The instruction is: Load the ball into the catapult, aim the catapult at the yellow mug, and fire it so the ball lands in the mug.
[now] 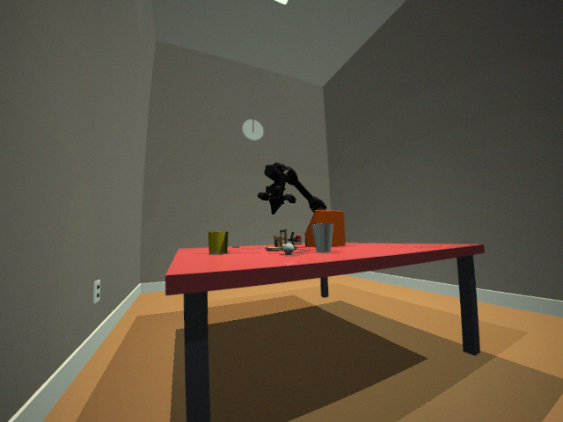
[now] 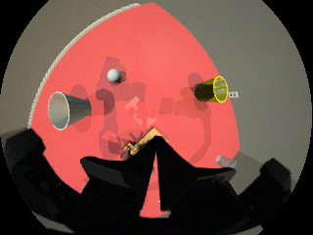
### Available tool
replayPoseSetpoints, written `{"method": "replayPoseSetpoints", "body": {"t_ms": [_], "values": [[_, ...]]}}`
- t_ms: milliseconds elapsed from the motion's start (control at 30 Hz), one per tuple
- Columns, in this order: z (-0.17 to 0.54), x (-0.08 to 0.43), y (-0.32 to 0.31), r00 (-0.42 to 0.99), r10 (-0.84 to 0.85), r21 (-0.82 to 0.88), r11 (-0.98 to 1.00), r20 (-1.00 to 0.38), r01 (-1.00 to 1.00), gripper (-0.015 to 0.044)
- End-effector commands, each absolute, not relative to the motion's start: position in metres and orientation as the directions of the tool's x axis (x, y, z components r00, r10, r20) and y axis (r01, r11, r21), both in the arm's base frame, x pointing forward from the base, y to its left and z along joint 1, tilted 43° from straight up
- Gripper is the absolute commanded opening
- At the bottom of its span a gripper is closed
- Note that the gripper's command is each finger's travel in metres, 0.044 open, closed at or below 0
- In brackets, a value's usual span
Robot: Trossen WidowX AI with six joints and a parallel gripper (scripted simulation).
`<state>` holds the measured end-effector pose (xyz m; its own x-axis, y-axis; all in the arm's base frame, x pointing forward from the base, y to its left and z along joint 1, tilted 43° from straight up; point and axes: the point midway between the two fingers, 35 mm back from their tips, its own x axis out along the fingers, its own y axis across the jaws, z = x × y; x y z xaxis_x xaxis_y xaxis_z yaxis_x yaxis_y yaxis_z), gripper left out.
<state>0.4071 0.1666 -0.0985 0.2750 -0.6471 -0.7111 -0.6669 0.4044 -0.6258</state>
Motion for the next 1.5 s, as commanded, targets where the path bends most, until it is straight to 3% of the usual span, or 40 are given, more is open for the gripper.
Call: {"method": "replayPoseSetpoints", "body": {"t_ms": [0,433,867,1467], "values": [[-0.113,0.378,0.162,0.222,-0.694,-0.565,0.314,-0.685,-0.763,0.0000],[-0.131,0.303,0.139,0.107,-0.830,-0.312,0.083,-0.547,-0.946,0.0000],[-0.123,0.243,0.108,0.064,-0.940,0.016,-0.073,-0.335,-0.997,0.0000],[-0.131,0.242,0.098,0.064,-0.944,0.034,-0.079,-0.323,-0.996,0.0000]]}}
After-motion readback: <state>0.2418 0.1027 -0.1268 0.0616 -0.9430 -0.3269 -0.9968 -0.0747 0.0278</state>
